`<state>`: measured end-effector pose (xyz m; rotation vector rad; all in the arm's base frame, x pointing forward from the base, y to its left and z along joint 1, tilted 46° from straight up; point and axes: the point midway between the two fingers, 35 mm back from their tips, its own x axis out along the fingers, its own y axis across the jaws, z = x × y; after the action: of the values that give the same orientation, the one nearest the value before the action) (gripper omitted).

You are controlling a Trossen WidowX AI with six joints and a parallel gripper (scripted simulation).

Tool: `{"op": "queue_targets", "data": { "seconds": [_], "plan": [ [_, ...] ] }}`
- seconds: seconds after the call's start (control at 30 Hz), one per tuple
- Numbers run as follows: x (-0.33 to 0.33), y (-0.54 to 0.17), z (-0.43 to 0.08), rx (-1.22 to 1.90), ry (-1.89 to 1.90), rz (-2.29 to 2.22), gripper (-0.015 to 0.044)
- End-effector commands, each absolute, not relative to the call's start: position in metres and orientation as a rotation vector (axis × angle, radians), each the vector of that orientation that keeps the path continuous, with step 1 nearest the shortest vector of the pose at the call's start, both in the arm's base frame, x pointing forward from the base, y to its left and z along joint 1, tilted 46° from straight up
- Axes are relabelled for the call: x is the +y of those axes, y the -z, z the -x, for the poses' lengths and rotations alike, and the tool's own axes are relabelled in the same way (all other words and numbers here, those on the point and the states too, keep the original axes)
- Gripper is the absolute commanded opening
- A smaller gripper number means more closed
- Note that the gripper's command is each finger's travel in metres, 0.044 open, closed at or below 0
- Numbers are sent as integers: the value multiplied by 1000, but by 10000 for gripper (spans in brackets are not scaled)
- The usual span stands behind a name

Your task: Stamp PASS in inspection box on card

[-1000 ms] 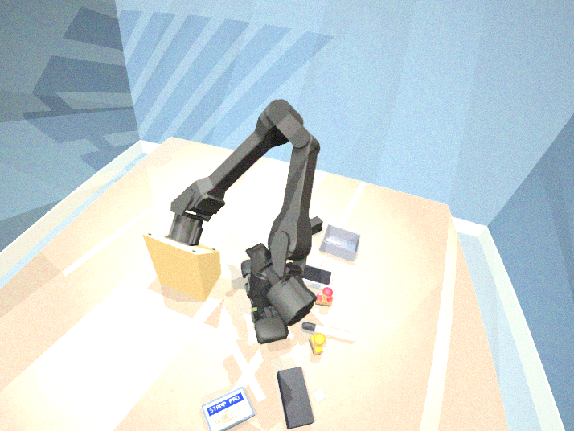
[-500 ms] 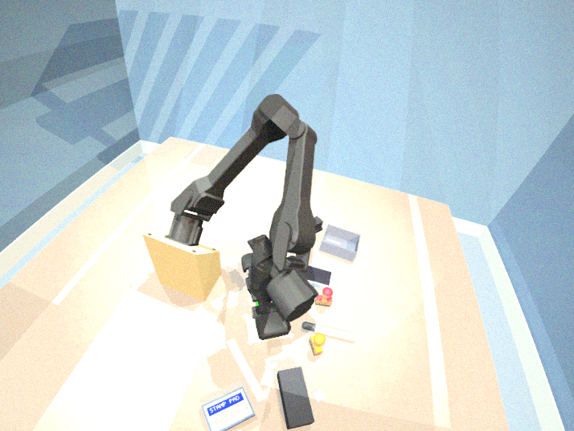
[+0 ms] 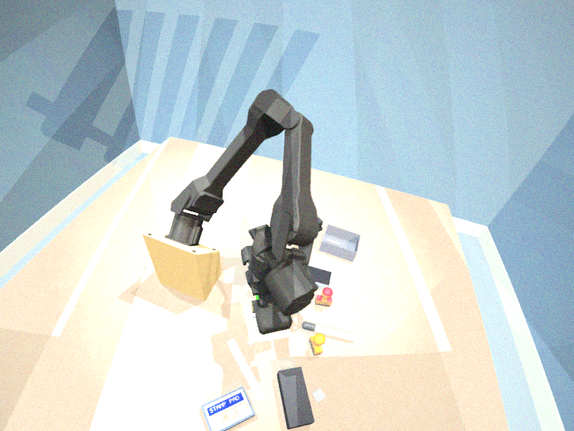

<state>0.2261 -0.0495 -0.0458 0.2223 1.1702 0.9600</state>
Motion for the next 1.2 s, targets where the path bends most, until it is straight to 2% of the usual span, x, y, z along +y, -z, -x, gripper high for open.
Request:
{"op": "queue_targets", "data": {
  "seconds": [0.0,0.63,1.17],
  "plan": [
    [-55,42,-228,1163,-957,-206,0],
    [3,-23,-254,1181,-928,-181,0],
    [67,-83,-247,1165,-945,-191,0]
  ]
}}
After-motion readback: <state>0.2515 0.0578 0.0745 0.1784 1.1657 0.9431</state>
